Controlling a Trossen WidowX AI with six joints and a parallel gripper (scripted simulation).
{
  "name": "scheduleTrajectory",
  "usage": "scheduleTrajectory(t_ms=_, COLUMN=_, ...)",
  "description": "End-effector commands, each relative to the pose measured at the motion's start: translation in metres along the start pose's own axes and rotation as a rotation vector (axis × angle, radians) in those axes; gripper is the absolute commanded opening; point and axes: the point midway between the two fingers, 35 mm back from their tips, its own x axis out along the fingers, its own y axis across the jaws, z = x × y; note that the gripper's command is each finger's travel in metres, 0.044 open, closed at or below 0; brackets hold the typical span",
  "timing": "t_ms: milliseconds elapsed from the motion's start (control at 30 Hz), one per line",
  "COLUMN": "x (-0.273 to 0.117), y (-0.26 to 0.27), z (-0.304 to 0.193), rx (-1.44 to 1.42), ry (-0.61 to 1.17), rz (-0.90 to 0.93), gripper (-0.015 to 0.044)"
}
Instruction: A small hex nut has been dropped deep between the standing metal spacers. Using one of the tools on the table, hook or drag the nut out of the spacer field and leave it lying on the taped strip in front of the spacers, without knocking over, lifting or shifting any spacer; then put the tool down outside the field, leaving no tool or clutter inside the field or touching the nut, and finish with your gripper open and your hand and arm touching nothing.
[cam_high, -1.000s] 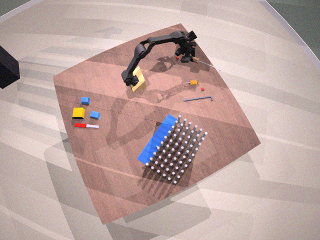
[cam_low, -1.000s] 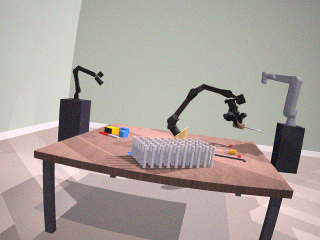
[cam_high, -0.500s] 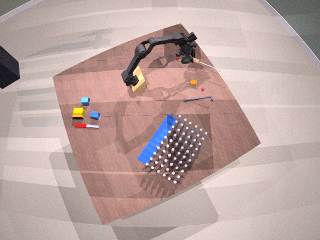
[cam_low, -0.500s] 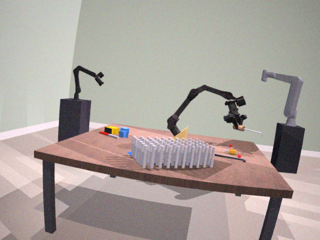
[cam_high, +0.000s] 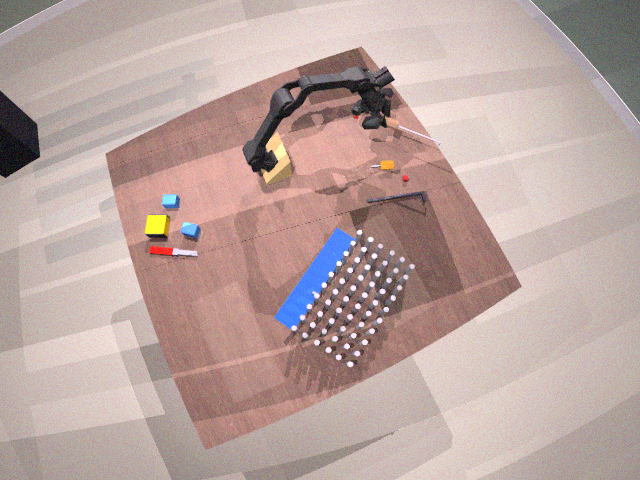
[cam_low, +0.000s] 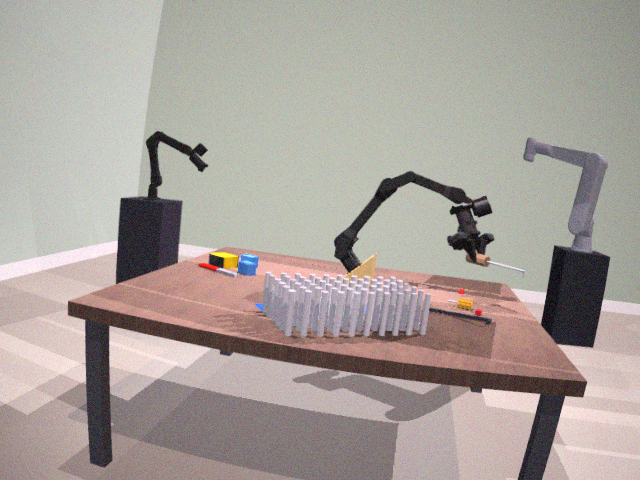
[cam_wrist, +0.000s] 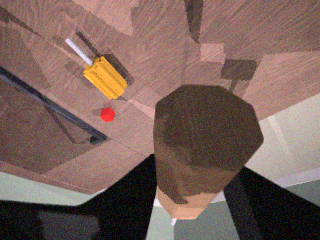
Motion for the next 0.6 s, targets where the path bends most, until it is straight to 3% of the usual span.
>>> scheduleTrajectory(t_ms=0, x=0.004, y=0.0, z=0.002, rx=-0.007, ry=0.002, rz=0.006, gripper=0.0)
scheduleTrajectory(t_ms=567, x=0.018, y=-0.001, z=0.01, rx=-0.007, ry=0.002, rz=0.005, gripper=0.0)
